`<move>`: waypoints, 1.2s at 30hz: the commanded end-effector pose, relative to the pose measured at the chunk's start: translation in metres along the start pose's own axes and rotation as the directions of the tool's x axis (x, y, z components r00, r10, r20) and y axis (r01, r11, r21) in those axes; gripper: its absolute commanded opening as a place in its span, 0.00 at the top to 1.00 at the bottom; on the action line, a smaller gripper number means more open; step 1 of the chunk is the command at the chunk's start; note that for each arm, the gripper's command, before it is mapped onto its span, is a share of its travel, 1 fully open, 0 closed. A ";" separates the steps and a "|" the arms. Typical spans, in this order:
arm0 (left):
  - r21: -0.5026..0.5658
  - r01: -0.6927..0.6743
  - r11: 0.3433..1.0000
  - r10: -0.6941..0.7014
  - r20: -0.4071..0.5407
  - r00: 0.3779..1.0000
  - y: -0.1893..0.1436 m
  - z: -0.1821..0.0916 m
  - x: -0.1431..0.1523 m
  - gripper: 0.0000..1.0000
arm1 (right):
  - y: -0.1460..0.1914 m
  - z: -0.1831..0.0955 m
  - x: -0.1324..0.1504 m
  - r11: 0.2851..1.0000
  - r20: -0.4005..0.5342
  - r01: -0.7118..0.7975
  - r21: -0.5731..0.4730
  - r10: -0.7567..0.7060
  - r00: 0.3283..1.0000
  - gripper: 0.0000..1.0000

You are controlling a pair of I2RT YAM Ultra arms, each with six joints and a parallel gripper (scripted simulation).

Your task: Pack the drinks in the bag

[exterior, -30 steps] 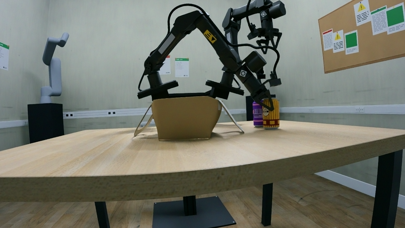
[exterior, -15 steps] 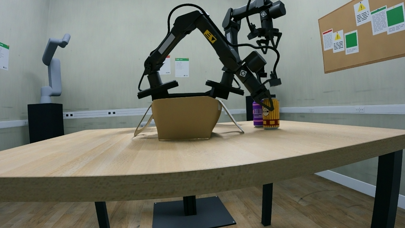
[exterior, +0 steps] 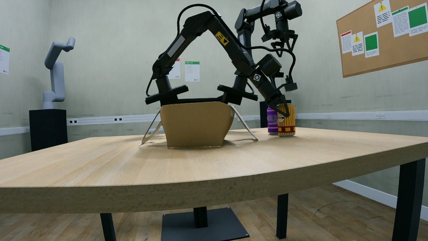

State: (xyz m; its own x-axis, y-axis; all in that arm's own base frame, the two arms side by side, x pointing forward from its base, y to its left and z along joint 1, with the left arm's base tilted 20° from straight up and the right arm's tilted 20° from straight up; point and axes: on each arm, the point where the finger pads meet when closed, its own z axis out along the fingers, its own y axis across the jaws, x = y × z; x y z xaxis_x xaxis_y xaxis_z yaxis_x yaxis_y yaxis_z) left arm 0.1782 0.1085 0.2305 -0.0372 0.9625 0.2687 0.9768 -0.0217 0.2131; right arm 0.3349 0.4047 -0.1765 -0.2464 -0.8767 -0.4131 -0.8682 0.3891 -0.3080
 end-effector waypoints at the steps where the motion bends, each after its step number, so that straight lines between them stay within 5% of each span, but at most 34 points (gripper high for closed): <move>1: -0.031 -0.003 1.000 0.003 0.005 1.000 0.002 -0.009 -0.002 0.00 | -0.009 -0.016 -0.043 1.000 0.092 -0.003 0.012 0.002 0.996 0.30; 18: -0.031 -0.003 1.000 0.003 0.005 1.000 0.002 -0.009 -0.002 0.00 | -0.003 -0.026 -0.042 1.000 0.061 0.002 0.011 -0.003 0.998 0.30; 32: -0.031 -0.003 1.000 0.003 0.005 1.000 0.002 -0.009 -0.002 0.00 | -0.002 -0.067 -0.092 1.000 0.164 -0.002 0.015 0.000 0.987 0.30; 36: -0.031 -0.003 1.000 0.003 0.005 1.000 0.002 -0.009 -0.002 0.00 | -0.001 -0.070 -0.082 1.000 0.111 0.003 0.017 -0.004 0.994 0.30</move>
State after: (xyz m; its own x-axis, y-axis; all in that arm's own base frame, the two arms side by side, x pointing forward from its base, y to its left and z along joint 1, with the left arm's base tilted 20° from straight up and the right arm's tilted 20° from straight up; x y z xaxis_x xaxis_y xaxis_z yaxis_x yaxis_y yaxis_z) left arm 0.1782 0.1085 0.2305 -0.0372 0.9625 0.2687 0.9768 -0.0217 0.2131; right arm 0.3283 0.4224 -0.1283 -0.2372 -0.8716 -0.4290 -0.8662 0.3897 -0.3128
